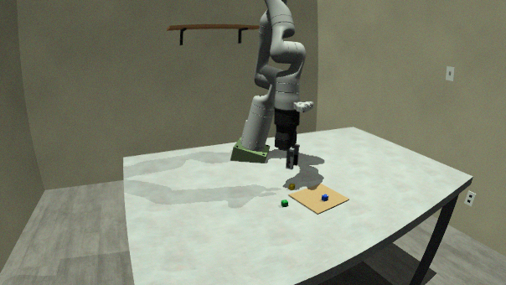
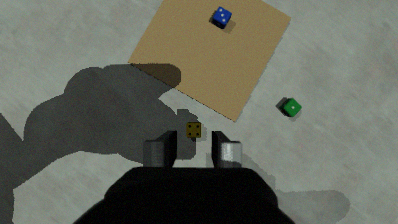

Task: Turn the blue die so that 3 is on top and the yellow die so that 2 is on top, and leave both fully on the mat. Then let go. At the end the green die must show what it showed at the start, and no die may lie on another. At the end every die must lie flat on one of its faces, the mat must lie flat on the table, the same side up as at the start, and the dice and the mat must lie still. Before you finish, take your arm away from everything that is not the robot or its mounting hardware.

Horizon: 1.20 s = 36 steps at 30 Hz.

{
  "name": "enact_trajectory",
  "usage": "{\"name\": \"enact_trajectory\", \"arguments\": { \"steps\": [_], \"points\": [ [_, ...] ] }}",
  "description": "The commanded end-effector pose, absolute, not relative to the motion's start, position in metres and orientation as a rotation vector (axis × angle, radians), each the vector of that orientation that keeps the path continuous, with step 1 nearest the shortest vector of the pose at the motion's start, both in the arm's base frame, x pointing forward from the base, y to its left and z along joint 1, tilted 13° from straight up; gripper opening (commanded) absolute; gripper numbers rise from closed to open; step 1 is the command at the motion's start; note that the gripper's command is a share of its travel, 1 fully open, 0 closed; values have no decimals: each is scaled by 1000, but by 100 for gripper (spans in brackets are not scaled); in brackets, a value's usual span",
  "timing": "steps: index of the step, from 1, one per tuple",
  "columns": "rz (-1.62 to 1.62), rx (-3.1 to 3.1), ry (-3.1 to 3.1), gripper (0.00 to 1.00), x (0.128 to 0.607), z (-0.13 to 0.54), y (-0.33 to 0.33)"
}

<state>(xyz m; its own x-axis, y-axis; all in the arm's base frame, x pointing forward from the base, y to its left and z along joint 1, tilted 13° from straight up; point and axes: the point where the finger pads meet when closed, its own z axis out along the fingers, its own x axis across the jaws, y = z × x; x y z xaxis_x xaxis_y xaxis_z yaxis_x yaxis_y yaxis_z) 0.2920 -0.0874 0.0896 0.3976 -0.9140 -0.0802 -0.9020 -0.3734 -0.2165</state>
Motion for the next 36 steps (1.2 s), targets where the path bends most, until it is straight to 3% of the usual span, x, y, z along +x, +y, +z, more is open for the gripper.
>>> {"name": "enact_trajectory", "arguments": {
  "steps": [1, 36],
  "points": [
    [-77, -2430, 1607, 64, 292, 89, -87],
    [-77, -2430, 1606, 64, 299, 52, -80]
  ]
}}
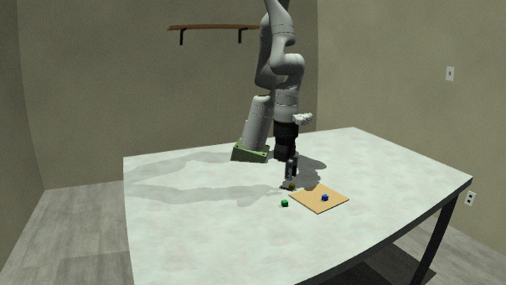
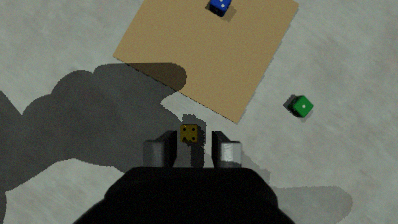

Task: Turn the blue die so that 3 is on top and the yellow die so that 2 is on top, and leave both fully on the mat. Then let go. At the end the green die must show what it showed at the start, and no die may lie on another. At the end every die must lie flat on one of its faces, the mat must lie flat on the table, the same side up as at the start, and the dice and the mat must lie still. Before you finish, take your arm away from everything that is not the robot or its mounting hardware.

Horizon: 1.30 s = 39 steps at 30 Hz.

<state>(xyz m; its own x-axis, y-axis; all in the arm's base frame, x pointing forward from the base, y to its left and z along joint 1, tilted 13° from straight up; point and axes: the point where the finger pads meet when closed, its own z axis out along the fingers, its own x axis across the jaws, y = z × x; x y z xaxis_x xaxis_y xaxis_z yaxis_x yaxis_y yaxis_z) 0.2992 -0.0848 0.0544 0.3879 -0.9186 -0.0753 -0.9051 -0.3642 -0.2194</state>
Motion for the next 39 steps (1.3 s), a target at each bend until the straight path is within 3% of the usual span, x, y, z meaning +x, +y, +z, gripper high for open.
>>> {"name": "enact_trajectory", "arguments": {
  "steps": [1, 39],
  "points": [
    [-77, -2430, 1606, 64, 300, 51, -79],
    [-77, -2430, 1606, 64, 302, 39, -77]
  ]
}}
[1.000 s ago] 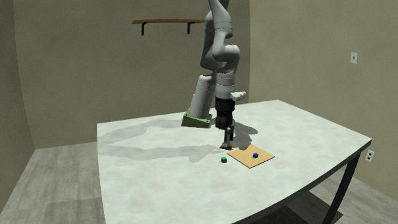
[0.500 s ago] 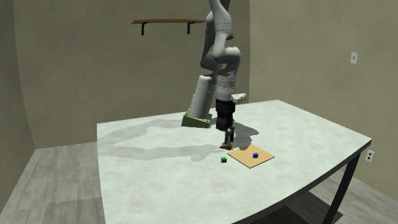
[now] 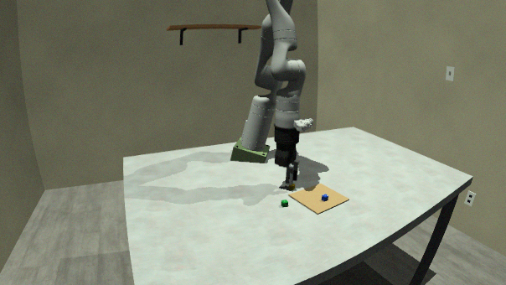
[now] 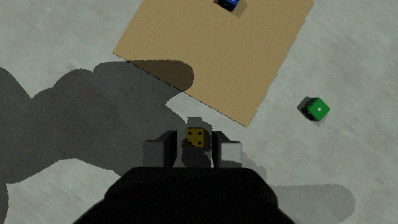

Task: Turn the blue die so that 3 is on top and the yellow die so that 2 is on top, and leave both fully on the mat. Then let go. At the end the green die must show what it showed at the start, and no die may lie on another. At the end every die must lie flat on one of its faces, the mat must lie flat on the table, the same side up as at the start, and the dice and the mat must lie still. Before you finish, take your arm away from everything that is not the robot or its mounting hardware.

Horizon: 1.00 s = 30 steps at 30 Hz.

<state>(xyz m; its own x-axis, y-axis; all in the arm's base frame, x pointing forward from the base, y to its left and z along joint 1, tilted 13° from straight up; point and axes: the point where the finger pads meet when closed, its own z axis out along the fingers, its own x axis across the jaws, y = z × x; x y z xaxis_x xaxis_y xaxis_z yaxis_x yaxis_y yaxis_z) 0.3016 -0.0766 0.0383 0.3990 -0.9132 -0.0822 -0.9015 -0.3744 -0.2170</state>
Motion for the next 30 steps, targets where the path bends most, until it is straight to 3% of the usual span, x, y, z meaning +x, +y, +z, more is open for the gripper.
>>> {"name": "enact_trajectory", "arguments": {
  "steps": [1, 30],
  "points": [
    [-77, -2430, 1606, 64, 302, 39, -77],
    [-77, -2430, 1606, 64, 302, 35, -76]
  ]
}}
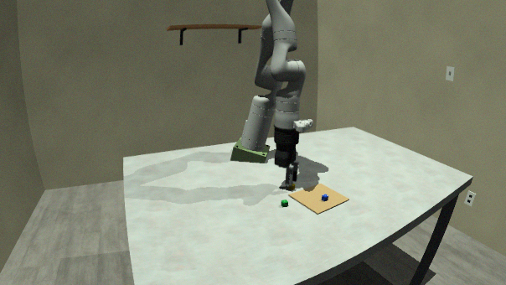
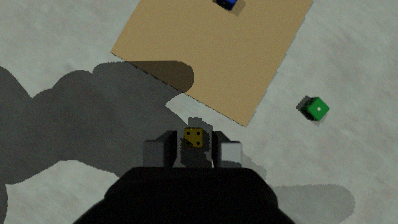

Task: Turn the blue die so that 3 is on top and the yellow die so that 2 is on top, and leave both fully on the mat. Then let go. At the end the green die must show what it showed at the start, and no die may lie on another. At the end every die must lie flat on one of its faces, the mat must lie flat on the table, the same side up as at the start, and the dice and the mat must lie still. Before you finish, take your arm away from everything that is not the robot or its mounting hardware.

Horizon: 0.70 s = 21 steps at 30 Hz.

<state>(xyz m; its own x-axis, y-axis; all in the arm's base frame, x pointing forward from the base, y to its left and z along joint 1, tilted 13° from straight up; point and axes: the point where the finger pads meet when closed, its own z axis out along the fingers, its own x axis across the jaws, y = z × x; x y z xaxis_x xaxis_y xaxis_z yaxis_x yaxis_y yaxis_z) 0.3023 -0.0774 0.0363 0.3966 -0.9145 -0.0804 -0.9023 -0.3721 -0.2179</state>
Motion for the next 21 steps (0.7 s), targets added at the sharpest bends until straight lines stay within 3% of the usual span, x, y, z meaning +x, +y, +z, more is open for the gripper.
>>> {"name": "enact_trajectory", "arguments": {
  "steps": [1, 21],
  "points": [
    [-77, -2430, 1606, 64, 303, 35, -76],
    [-77, -2430, 1606, 64, 305, 19, -74]
  ]
}}
